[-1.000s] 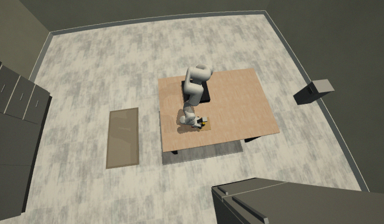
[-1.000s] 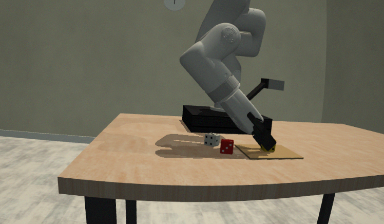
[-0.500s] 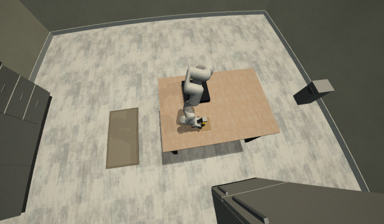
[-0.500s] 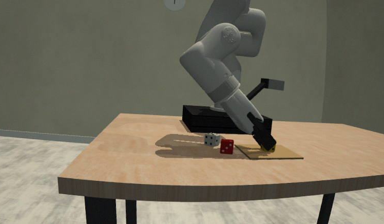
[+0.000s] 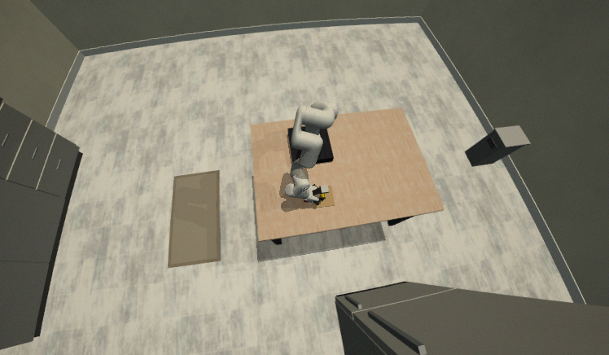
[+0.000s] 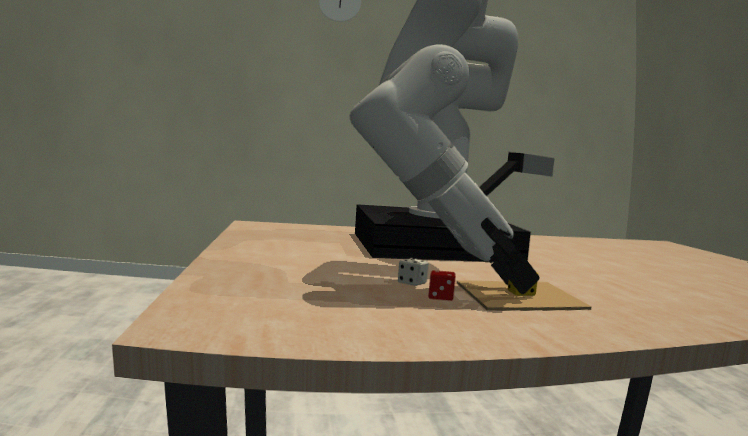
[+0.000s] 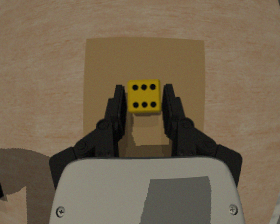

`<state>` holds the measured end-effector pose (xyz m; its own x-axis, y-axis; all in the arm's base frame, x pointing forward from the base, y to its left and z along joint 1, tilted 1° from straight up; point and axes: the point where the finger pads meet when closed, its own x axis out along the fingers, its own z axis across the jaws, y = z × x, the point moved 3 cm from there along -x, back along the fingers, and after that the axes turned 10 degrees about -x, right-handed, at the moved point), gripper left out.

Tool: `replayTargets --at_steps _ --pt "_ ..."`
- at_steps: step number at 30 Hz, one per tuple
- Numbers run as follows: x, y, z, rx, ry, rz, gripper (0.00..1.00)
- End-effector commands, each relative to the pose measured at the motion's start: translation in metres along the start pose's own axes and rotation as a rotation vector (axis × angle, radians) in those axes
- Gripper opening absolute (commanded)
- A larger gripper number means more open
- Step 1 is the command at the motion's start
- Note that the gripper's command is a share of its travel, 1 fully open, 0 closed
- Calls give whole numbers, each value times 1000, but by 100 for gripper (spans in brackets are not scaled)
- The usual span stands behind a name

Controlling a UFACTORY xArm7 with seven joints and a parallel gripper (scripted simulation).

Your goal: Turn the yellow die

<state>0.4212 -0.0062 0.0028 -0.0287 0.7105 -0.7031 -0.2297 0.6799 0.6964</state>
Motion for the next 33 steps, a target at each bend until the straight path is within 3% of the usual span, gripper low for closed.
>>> replayTargets --at_steps 1,4,5,33 --pt "-1 0 1 -2 -2 -1 43" --pt "-1 0 1 -2 -2 -1 47" --pt "-1 0 1 -2 -2 -1 69" --pt "-8 6 2 -2 -2 -1 69"
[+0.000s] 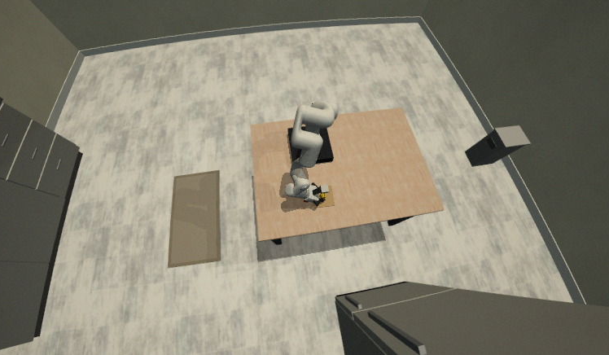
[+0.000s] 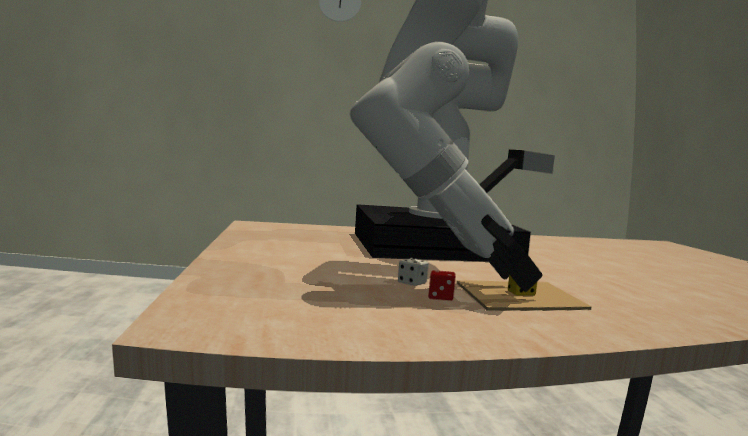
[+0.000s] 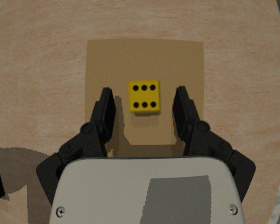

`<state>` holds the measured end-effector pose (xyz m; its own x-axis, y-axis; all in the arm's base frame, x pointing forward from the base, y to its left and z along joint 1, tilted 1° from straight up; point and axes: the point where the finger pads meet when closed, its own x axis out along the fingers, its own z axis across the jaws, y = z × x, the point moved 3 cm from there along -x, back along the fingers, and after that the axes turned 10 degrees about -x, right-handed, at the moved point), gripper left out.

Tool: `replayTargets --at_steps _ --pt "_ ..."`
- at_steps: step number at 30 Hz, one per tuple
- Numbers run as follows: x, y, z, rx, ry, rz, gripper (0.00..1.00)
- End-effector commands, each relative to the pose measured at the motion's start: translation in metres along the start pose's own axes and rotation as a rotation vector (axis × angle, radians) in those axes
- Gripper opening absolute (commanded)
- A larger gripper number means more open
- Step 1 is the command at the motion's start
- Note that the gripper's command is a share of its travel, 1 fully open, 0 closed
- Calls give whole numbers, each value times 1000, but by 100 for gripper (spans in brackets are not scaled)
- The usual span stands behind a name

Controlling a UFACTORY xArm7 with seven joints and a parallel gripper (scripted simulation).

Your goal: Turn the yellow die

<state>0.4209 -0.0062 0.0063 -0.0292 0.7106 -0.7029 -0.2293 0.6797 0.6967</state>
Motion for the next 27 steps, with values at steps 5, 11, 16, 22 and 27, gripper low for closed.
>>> replayTargets --at_steps 5,11,16,22,27 --pt "-15 14 4 -3 -3 -2 69" --pt "-28 26 6 -3 -3 -2 69" --pt "-37 35 7 -3 -3 -2 69" --pt "-45 44 9 -3 -3 -2 69" --pt "-47 46 9 -3 -3 -2 69"
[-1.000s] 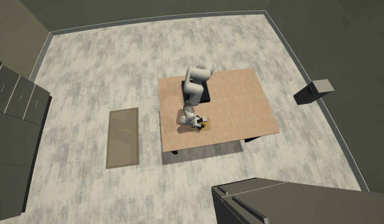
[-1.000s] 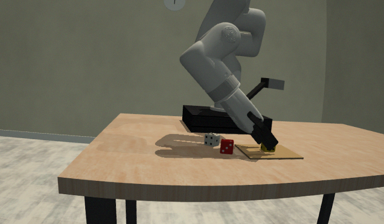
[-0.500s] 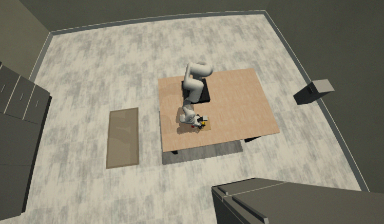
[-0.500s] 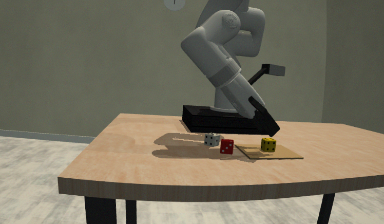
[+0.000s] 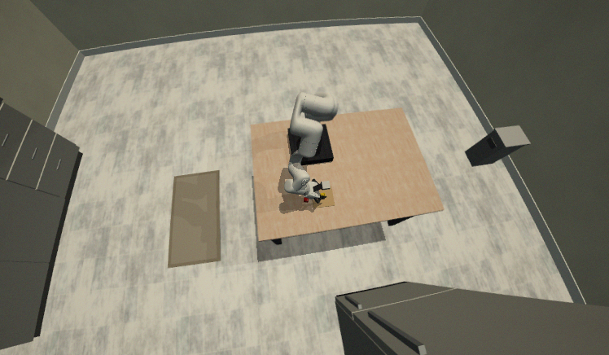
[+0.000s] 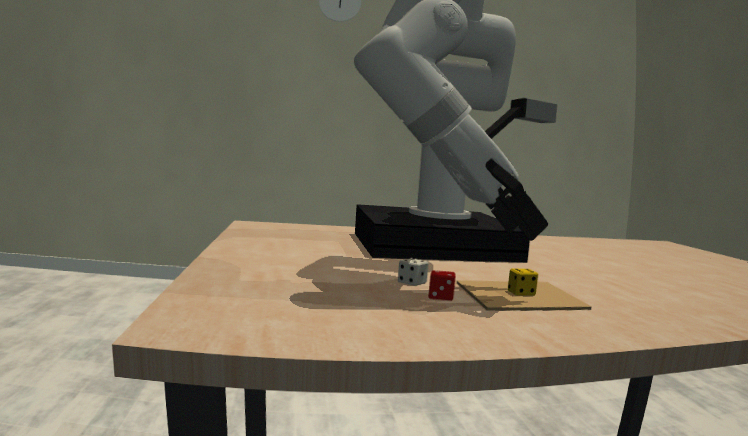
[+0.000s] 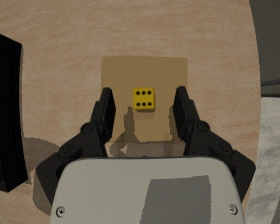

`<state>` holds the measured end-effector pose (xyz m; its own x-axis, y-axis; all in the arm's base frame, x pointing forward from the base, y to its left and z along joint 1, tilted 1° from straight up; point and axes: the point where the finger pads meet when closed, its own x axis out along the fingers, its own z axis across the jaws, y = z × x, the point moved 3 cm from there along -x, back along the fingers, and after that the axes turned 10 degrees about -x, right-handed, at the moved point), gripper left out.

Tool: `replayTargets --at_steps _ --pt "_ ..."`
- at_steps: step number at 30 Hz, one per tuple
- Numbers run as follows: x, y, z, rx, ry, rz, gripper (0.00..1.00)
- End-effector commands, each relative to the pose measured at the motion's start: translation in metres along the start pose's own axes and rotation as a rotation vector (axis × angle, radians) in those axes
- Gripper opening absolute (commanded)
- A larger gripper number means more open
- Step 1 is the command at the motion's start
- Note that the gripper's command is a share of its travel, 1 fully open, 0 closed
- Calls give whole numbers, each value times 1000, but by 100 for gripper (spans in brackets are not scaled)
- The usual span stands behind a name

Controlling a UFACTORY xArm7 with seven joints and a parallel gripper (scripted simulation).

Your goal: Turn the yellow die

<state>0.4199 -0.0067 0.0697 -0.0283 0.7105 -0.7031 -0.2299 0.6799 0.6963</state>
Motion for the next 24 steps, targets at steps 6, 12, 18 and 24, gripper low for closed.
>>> replayTargets --at_steps 6,12,18,24 --pt "-2 2 1 -1 3 -16 69" --pt "0 9 1 4 40 -179 69" --pt "-1 14 3 -2 43 -259 69" --pt "0 14 2 3 57 -292 69"
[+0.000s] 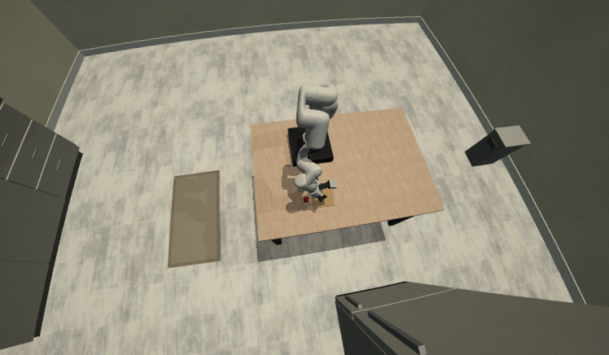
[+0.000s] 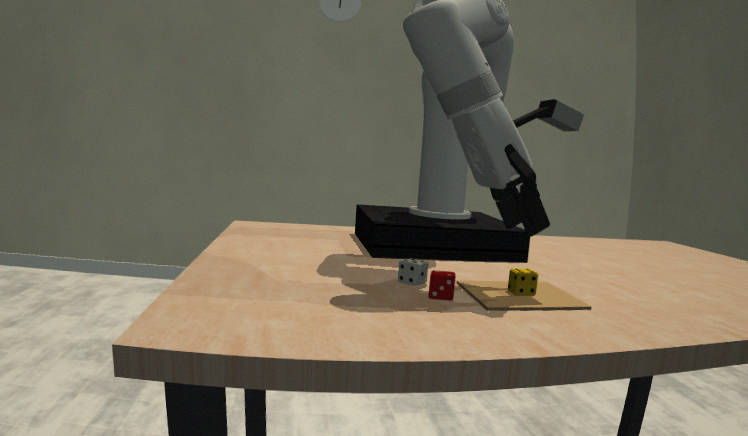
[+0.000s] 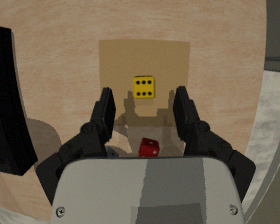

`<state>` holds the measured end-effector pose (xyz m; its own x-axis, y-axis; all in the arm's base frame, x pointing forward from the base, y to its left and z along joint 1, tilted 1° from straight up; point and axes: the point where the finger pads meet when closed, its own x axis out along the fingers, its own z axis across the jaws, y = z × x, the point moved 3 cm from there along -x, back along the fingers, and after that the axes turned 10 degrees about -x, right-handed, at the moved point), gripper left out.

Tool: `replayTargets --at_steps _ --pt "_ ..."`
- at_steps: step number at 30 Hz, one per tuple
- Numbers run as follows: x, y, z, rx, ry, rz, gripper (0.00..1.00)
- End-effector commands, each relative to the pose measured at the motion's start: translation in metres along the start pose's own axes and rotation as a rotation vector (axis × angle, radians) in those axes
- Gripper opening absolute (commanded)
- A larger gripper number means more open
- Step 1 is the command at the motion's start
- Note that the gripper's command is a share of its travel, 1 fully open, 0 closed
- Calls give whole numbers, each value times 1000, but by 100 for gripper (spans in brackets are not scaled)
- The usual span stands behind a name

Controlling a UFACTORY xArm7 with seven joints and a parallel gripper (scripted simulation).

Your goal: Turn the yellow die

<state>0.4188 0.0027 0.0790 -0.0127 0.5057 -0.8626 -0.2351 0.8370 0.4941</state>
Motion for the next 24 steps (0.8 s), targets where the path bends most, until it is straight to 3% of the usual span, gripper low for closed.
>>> replayTargets --at_steps 1,8,17,24 --pt "0 2 0 4 20 -58 69" --pt "1 12 3 1 44 -246 69" --pt "1 13 3 0 49 -274 69" --pt "3 17 2 7 88 -404 69"
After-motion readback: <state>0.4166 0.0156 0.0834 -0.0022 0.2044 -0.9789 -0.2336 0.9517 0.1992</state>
